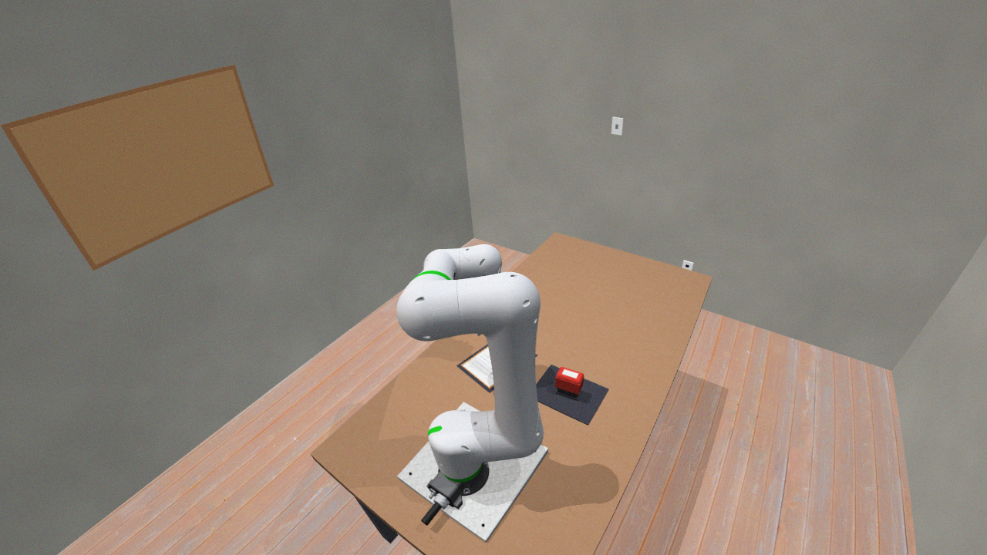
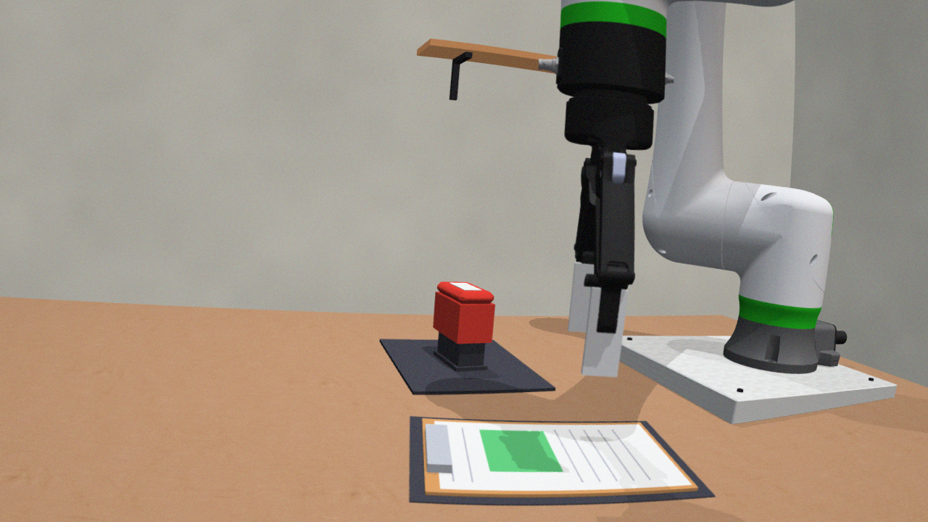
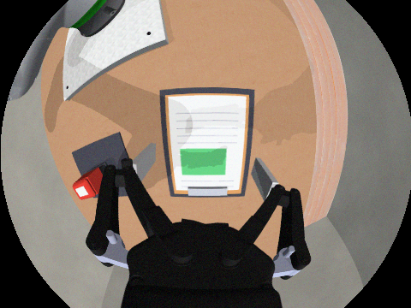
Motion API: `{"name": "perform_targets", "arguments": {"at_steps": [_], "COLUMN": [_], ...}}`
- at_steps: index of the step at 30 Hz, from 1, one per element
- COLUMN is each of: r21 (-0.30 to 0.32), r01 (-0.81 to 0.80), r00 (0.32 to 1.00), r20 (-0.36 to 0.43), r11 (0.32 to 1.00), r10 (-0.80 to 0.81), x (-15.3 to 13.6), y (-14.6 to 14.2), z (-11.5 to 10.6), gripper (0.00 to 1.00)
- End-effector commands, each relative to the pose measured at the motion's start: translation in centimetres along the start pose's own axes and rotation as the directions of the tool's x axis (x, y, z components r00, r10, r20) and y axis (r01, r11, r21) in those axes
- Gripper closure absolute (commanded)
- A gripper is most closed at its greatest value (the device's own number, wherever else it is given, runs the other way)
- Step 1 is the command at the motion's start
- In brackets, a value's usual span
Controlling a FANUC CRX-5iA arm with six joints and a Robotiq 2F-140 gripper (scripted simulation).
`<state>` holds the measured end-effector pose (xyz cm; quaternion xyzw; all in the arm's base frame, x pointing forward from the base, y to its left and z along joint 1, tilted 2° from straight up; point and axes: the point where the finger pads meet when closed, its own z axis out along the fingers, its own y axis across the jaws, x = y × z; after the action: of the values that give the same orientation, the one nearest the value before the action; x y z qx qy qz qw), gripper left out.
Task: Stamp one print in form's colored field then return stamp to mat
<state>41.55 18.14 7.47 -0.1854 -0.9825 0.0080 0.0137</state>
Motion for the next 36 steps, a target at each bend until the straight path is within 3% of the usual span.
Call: {"name": "perform_targets", "arguments": {"at_steps": [1,4,11,13,14,21,22,23,30,36], "r21": [0.0,0.0,-0.007,-0.007,-0.008,-0.001,-0.001,-0.001,-0.001,-0.001], "r01": [-0.058,-0.249,-0.591,-0.591,-0.7,-0.885,-0.885,-0.885,-0.885,-0.885], "r00": [0.998,0.968,0.806,0.806,0.714,0.466,0.466,0.466,0.466,0.466], "r20": [0.0,0.0,-0.008,-0.008,-0.01,0.0,0.0,0.0,0.0,0.0], "r11": [0.998,0.968,0.806,0.806,0.714,0.466,0.466,0.466,0.466,0.466], "r10": [0.058,0.249,0.591,0.591,0.7,0.885,0.885,0.885,0.885,0.885], "x": [0.0,-0.1,-0.2,-0.2,-0.1,-0.1,-0.1,-0.1,-0.6,-2.9], "y": [0.1,0.2,0.2,0.2,0.1,0.0,0.0,0.0,-1.0,-6.0], "z": [-0.6,-2.5,-9.0,-9.0,-9.7,-10.8,-10.8,-10.8,-10.6,-9.7], "gripper": [0.0,0.0,0.0,0.0,0.0,0.0,0.0,0.49,0.49,0.49]}}
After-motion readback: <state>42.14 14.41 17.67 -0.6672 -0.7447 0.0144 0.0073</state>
